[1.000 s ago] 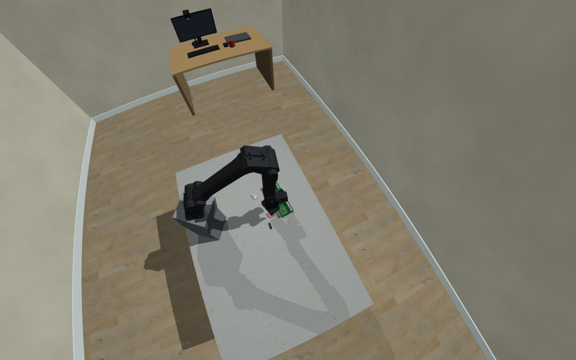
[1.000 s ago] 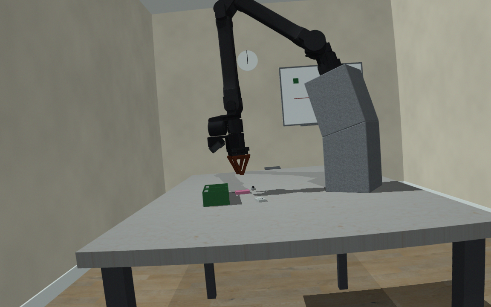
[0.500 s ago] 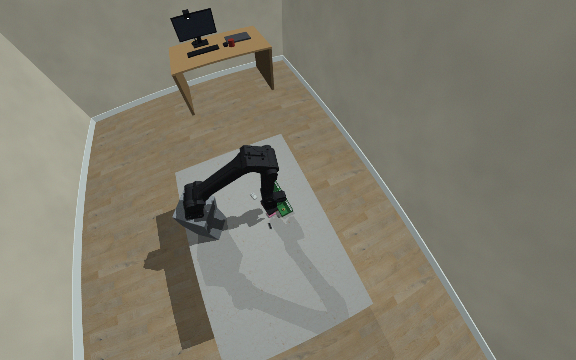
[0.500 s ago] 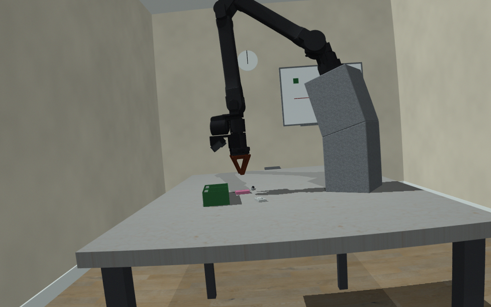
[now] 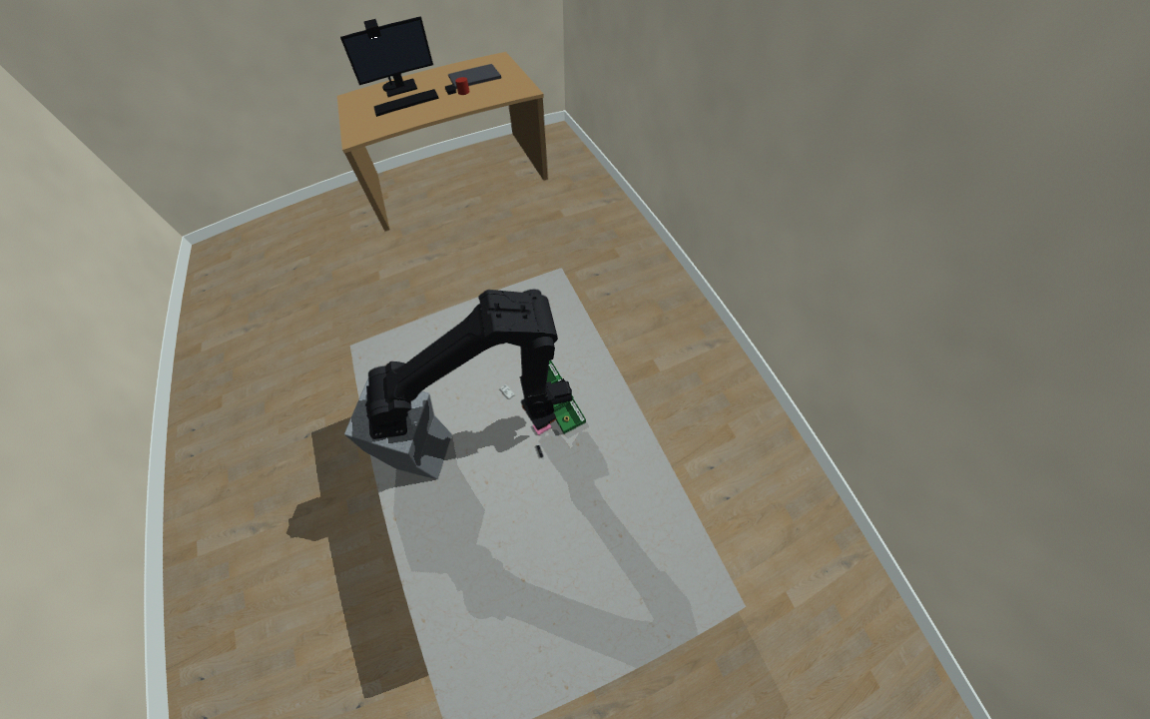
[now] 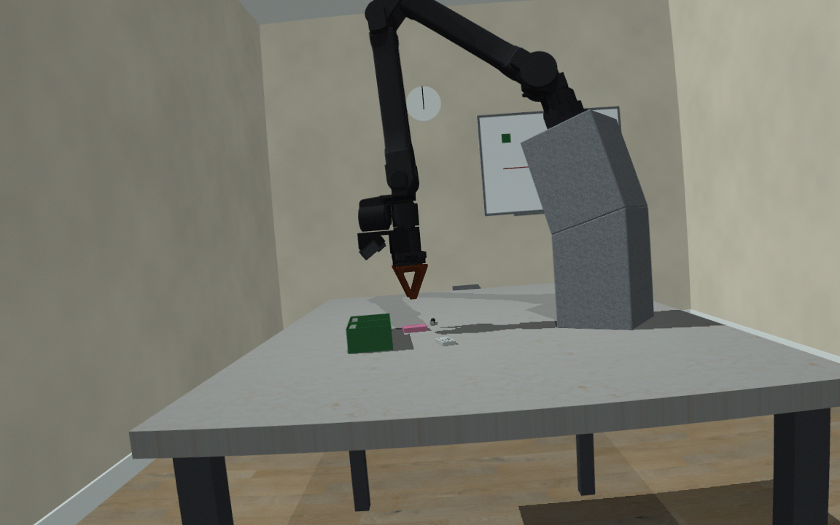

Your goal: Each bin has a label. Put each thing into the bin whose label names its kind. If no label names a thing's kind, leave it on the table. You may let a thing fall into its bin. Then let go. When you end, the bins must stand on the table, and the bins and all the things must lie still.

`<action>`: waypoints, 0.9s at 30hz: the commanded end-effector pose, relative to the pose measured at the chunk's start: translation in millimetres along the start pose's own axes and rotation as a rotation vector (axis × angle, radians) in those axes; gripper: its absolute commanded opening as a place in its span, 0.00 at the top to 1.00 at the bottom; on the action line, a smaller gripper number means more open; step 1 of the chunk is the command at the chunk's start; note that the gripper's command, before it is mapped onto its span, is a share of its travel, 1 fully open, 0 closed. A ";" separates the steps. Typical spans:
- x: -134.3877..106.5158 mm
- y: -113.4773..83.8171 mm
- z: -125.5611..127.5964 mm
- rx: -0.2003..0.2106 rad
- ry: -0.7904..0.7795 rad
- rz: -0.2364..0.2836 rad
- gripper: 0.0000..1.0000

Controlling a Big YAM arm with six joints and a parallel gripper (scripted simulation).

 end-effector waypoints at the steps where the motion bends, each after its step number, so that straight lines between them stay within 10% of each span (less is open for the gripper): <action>1: 5.9 -2.1 5.0 -0.004 0.000 -0.017 0.47; 17: 2.3 -3.3 0.5 -0.005 0.000 -0.013 0.47; 27: -3.9 43.5 -3.0 -0.005 0.001 -0.011 0.47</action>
Point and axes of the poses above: the point where the finger pads meet when closed, its own y axis out along the fingers, its own z axis across the jaws, x = y × z, the point moved 5 cm from there along -y, back along the fingers, and after that the axes turned 3 degrees about -y, right-handed, at the moved point
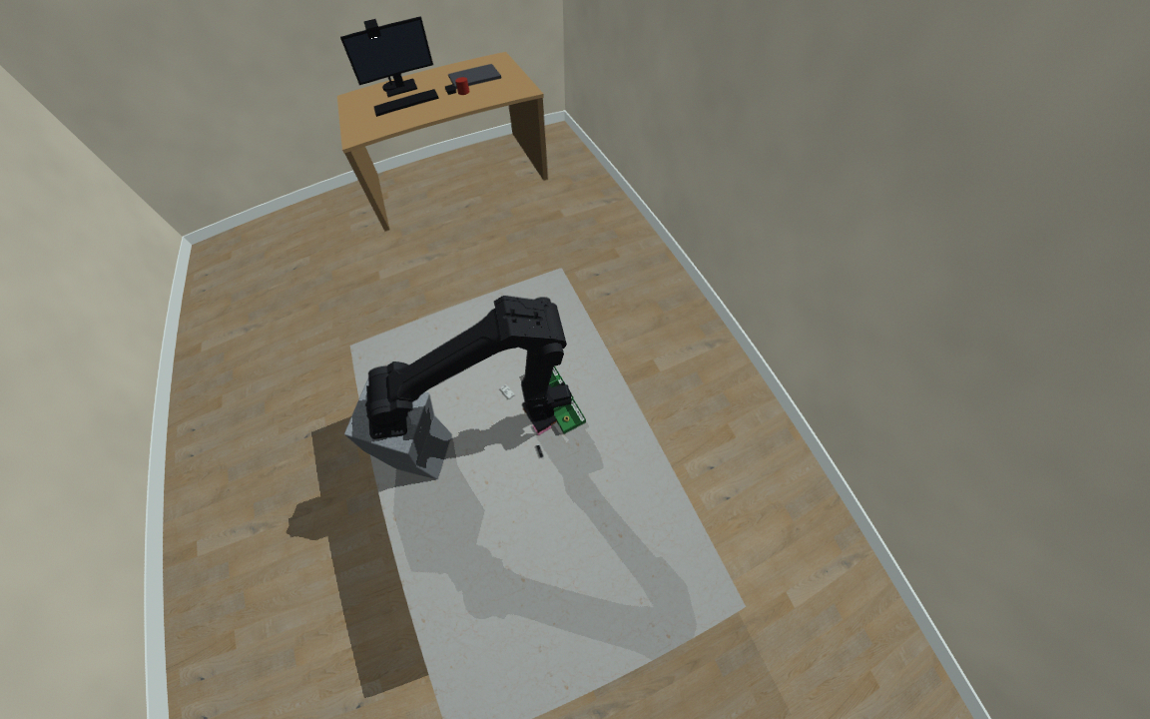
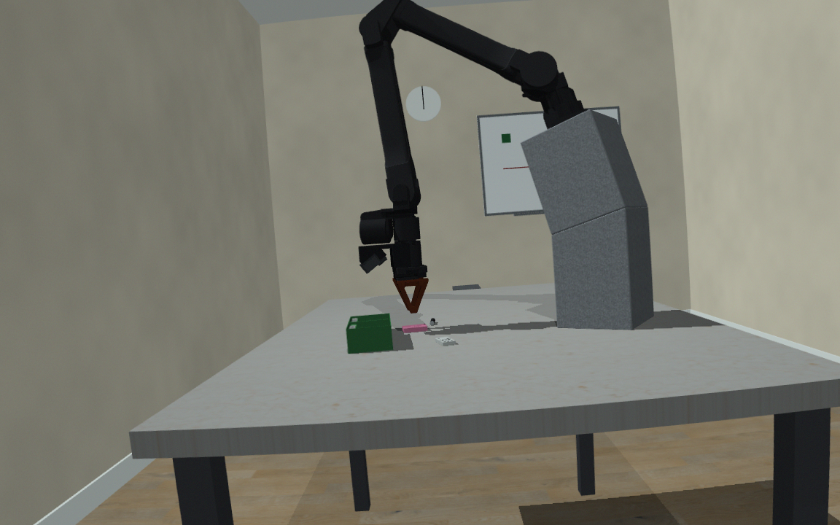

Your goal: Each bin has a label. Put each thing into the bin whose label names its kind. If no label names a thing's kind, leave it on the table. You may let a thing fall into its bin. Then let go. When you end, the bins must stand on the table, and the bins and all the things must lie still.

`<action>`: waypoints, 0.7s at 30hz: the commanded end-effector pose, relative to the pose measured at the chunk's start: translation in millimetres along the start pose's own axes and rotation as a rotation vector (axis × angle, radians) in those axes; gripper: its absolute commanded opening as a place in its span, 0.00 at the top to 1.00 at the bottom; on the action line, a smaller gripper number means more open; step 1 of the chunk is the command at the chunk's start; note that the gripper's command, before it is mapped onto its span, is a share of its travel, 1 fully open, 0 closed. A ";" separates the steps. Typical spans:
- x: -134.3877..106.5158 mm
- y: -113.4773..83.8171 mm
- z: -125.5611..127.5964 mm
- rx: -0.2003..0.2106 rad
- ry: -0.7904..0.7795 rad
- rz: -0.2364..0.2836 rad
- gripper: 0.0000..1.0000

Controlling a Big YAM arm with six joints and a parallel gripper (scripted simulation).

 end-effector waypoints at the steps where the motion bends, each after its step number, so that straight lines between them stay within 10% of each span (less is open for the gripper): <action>1: -5.7 17.9 -5.5 -0.002 0.001 0.000 0.47; 21: -4.5 42.8 -6.6 -0.002 0.001 0.000 0.47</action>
Point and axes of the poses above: the point where the finger pads meet when closed, its own y axis out along the fingers, its own z axis across the jaws, x = y × z, the point moved 5 cm from there along -y, back along the fingers, and after that the axes turned 3 degrees about -y, right-handed, at the moved point
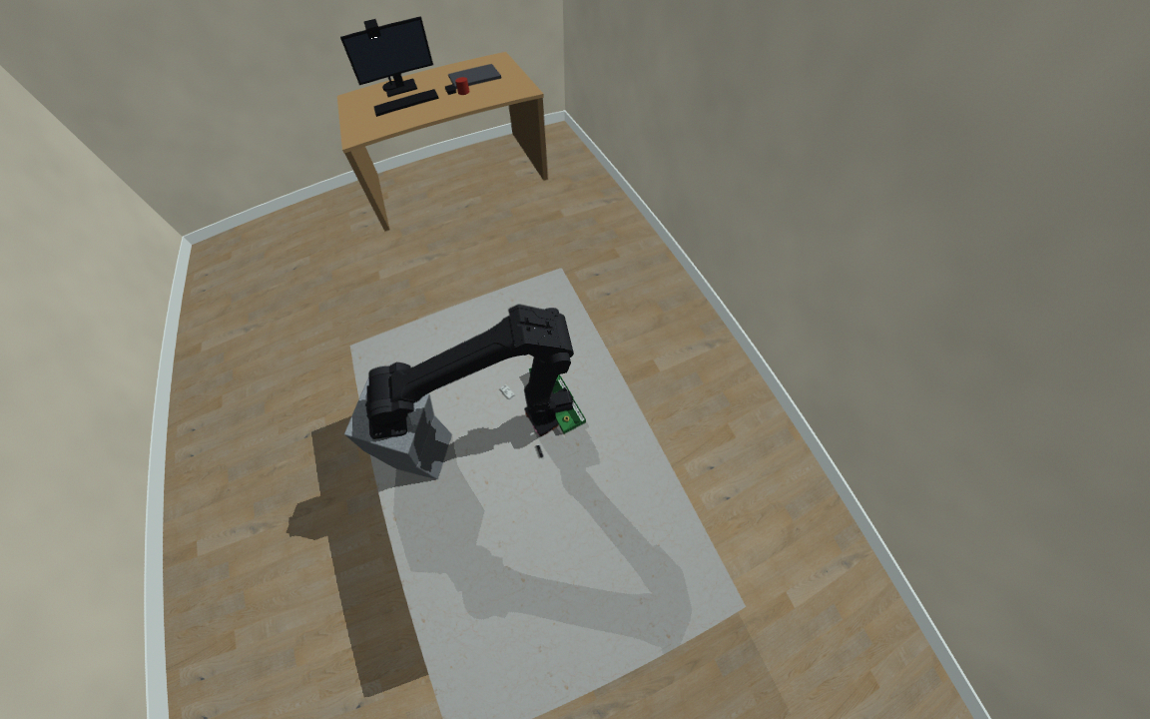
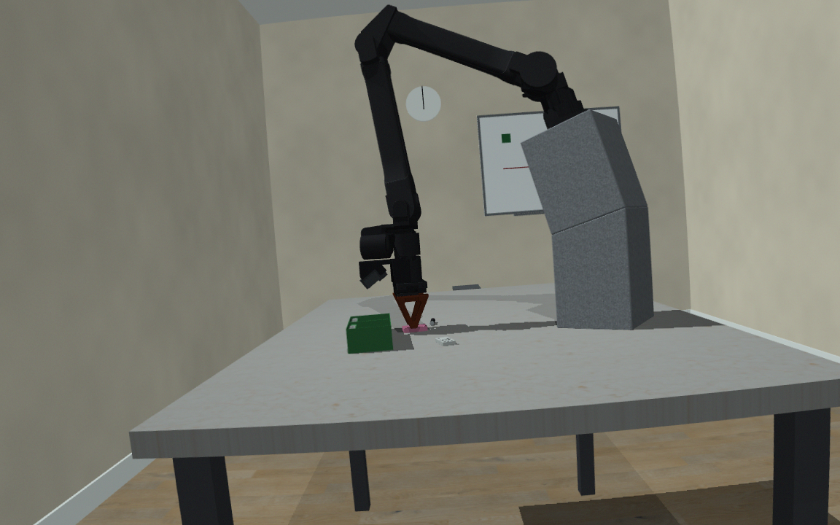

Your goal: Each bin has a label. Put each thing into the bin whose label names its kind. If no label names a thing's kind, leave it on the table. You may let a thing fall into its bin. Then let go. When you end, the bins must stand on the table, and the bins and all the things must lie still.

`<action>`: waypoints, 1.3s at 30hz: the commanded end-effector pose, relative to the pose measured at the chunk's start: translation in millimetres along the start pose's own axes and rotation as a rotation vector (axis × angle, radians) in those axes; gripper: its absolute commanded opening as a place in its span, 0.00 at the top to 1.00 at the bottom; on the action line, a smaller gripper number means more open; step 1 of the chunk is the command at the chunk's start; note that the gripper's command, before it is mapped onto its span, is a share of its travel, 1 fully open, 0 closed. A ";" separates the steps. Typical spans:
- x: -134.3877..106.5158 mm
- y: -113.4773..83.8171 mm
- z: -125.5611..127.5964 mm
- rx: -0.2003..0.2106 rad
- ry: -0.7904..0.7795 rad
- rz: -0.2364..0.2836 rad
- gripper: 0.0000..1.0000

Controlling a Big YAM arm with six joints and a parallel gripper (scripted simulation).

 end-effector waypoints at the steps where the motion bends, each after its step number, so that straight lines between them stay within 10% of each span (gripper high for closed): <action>1: -6.3 10.8 -2.1 0.000 -0.001 0.000 0.47; 13: 1.2 1.6 -7.7 0.000 -0.001 -0.002 0.47; 14: 0.3 1.3 -7.4 0.000 -0.001 0.000 0.66; 39: -1.6 -1.7 -7.9 -0.002 -0.001 -0.004 0.66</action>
Point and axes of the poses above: the point where the finger pads meet when closed, its own y axis out along the fingers, its own z axis across the jaws, x = y × z, the point moved 5 cm from there along -y, back along the fingers, and after that the axes turned 3 degrees about -y, right-handed, at the moved point
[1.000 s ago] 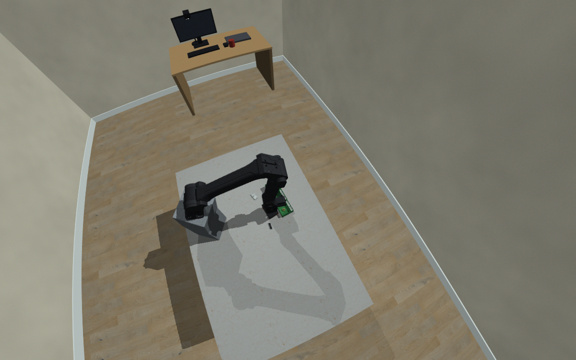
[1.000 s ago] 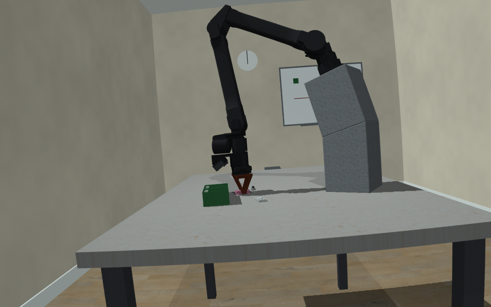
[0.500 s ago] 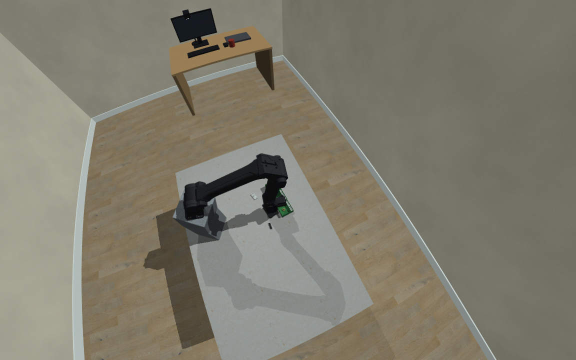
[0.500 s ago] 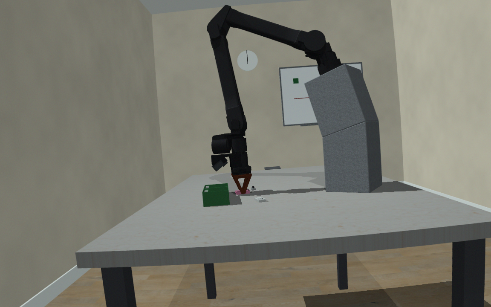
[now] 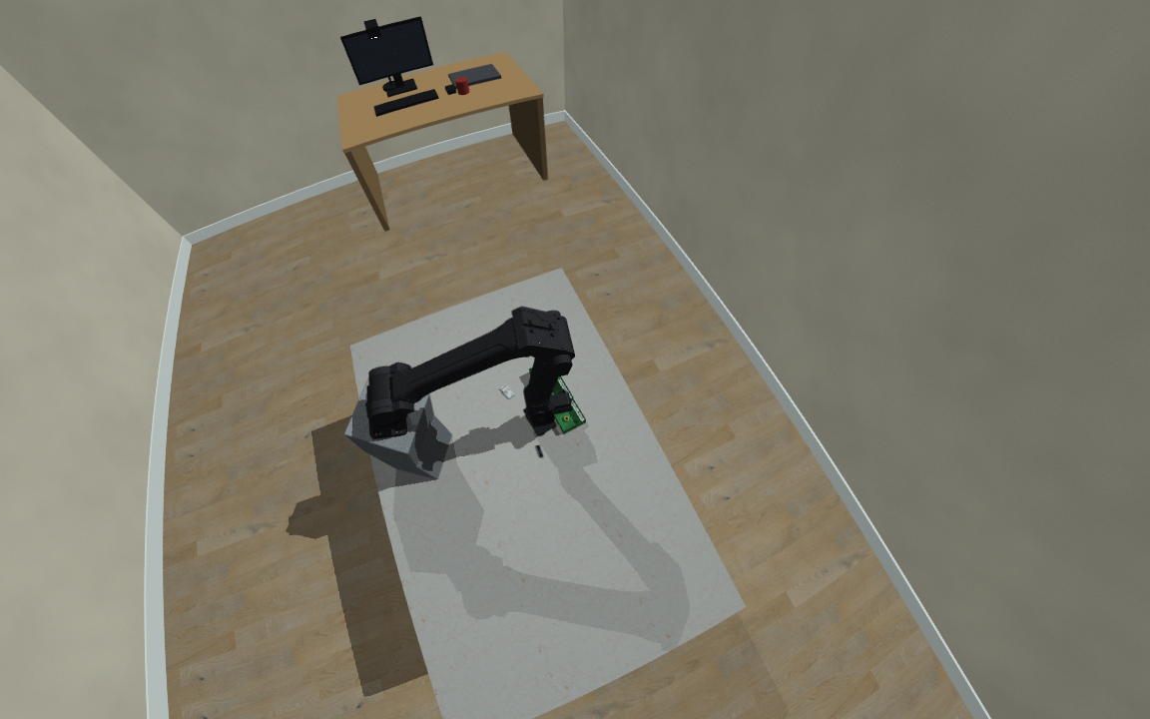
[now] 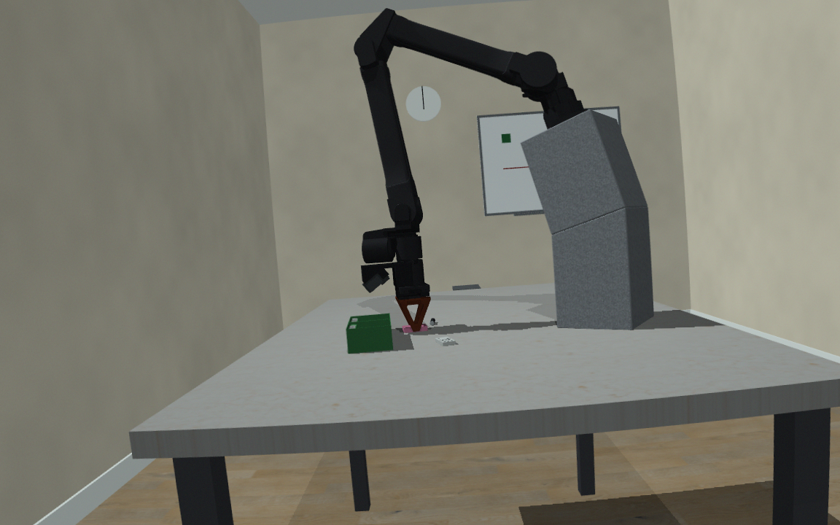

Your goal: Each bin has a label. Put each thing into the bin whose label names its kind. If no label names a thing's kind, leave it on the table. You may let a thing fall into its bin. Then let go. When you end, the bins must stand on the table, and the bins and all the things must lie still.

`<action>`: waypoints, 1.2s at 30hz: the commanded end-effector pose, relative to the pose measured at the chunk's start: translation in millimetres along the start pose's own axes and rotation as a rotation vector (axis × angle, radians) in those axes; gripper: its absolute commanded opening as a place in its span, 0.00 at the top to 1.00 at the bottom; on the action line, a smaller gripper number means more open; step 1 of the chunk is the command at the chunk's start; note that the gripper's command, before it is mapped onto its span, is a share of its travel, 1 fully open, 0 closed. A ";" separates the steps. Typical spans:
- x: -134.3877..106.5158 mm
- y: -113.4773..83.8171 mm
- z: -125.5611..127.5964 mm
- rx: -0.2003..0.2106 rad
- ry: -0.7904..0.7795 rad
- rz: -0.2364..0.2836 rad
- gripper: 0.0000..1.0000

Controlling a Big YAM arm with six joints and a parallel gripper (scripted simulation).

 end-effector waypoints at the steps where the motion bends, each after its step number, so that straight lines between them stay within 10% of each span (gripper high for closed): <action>1: 3.0 -9.7 -9.5 -0.006 0.003 -0.013 0.66; 26: 5.1 -71.5 0.7 -0.002 0.000 -0.012 0.66; 36: -4.6 -59.7 7.1 0.008 -0.003 0.011 0.66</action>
Point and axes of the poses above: the point where the finger pads meet when closed, its own y axis out along the fingers, its own z axis across the jaws, x = y × z, the point moved 5 cm from there along -y, back along the fingers, and after that the axes turned 3 degrees about -y, right-handed, at the moved point
